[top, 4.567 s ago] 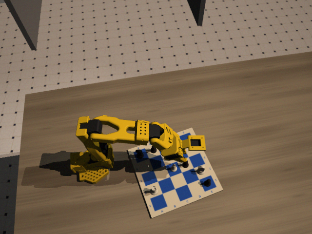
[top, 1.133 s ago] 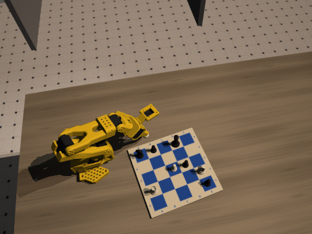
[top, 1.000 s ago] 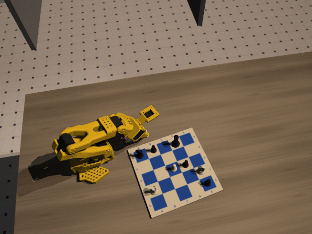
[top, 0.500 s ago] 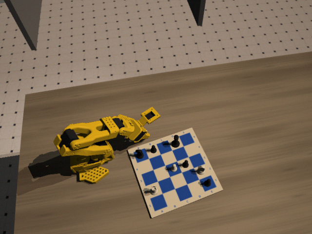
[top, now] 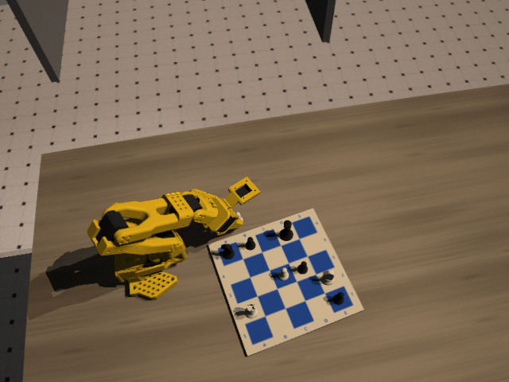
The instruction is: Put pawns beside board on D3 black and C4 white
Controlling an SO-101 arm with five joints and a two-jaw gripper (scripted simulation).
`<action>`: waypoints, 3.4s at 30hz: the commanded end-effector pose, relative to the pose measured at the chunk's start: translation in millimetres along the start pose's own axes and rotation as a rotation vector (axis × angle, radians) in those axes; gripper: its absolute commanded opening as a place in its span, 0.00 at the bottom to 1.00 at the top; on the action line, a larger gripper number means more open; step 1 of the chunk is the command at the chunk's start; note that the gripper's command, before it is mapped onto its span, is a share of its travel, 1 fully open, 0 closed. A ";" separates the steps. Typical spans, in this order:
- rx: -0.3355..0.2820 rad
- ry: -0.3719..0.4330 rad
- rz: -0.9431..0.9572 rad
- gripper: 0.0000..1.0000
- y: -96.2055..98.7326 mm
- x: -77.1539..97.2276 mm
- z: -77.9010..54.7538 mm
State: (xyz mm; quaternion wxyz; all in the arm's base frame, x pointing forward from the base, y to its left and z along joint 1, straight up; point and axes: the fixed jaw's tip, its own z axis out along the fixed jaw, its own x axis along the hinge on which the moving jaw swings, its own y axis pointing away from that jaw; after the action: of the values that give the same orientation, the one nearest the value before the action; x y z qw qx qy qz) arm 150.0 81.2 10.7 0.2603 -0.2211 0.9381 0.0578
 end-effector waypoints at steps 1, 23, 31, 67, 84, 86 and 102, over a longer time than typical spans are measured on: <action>-0.004 -0.001 0.006 0.09 1.2 1.9 0.2; -0.003 -0.001 0.007 0.09 0.9 -3.7 -2.4; -0.003 -0.002 0.007 0.09 0.9 -5.0 -2.9; 0.005 -0.001 0.014 0.09 -2.0 -5.0 -2.4; 0.005 -0.001 0.014 0.02 -2.0 -5.0 -2.4; 0.005 -0.001 0.014 0.01 -2.0 -5.0 -2.4; 0.005 -0.001 0.014 0.00 -2.0 -5.0 -2.4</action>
State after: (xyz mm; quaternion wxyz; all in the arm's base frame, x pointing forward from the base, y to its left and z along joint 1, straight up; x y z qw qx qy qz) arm 151.8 81.1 13.9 0.2592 -0.2188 0.9390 0.0568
